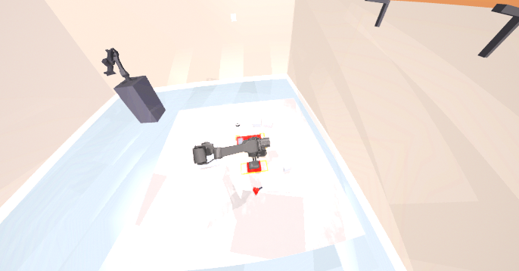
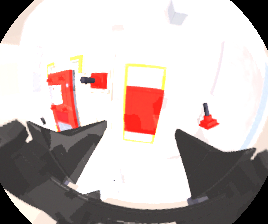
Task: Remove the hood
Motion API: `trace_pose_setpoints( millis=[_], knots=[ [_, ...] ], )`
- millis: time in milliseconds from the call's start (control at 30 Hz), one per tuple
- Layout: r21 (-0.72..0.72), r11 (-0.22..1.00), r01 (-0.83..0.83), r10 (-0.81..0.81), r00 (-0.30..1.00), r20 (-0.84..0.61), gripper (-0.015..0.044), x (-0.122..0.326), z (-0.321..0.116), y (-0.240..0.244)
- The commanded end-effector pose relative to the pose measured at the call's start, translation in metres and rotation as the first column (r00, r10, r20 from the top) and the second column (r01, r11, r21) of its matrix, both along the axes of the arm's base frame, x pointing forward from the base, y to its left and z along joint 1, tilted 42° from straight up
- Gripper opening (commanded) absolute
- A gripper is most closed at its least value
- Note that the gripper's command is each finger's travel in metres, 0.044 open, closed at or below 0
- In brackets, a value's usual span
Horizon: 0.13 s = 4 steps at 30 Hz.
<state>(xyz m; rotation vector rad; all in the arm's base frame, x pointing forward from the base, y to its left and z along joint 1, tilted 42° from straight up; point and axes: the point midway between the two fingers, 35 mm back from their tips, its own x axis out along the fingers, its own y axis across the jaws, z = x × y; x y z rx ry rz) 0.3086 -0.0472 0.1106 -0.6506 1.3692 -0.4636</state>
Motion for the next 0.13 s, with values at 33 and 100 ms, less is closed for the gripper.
trace_pose_setpoints(
  millis=[33,100],
  knots=[
    [-0.003,1.000,0.003,-0.003,1.000,0.002,0.0440,0.0000,0.0007,-0.0003],
    [-0.003,1.000,0.003,-0.003,1.000,0.002,0.0440,0.0000,0.0007,-0.0003]
  ],
)
